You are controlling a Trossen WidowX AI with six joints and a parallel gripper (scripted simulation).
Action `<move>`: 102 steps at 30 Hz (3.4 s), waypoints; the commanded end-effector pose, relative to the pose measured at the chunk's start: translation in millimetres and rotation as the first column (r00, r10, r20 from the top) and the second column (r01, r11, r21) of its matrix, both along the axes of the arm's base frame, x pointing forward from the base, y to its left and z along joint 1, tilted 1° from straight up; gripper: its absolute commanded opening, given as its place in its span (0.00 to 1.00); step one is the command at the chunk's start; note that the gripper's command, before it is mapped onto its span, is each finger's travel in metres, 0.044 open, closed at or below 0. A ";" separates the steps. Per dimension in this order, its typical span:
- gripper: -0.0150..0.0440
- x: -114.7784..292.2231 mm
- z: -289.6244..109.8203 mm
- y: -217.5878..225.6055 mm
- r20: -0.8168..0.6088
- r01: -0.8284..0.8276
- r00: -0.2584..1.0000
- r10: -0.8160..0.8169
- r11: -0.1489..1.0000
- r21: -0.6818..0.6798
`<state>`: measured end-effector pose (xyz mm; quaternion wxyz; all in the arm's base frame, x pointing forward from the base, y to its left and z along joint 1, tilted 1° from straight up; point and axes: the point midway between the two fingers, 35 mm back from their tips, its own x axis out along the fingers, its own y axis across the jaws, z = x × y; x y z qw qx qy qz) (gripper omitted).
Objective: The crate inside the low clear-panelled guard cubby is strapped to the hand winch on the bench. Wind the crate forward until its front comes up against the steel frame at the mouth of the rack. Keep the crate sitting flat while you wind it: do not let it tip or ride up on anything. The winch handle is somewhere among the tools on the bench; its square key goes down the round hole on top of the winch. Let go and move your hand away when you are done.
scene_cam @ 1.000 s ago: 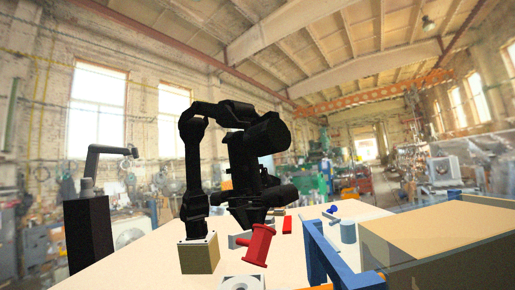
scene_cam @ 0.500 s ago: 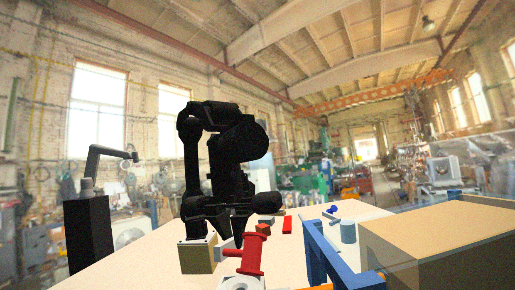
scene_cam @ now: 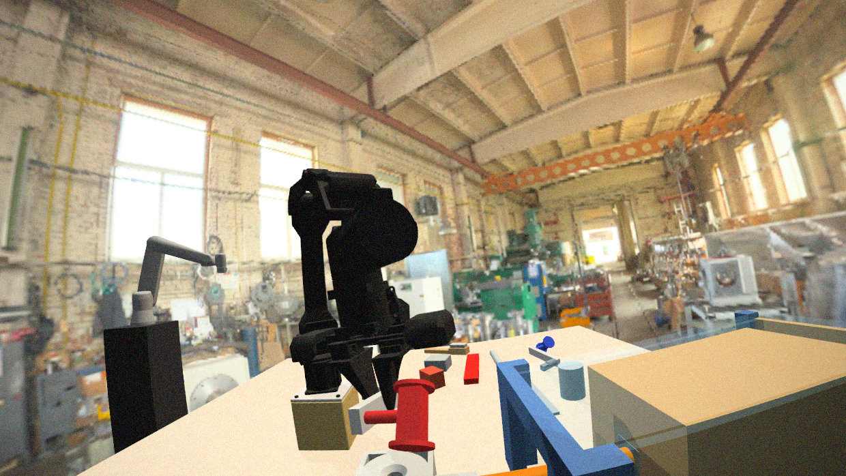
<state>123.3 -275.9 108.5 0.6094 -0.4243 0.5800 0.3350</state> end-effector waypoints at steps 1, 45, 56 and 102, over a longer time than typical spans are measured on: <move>0.25 -0.3 1.4 0.3 0.062 -0.005 0.998 0.007 0.999 -0.032; 0.25 -1.2 0.3 0.4 0.648 0.086 0.749 0.138 0.949 -0.302; 0.25 -1.4 -0.2 0.6 0.755 0.136 0.626 0.196 0.926 -0.353; 0.25 -23.4 -9.7 -18.6 0.889 0.278 0.303 0.345 0.860 -0.428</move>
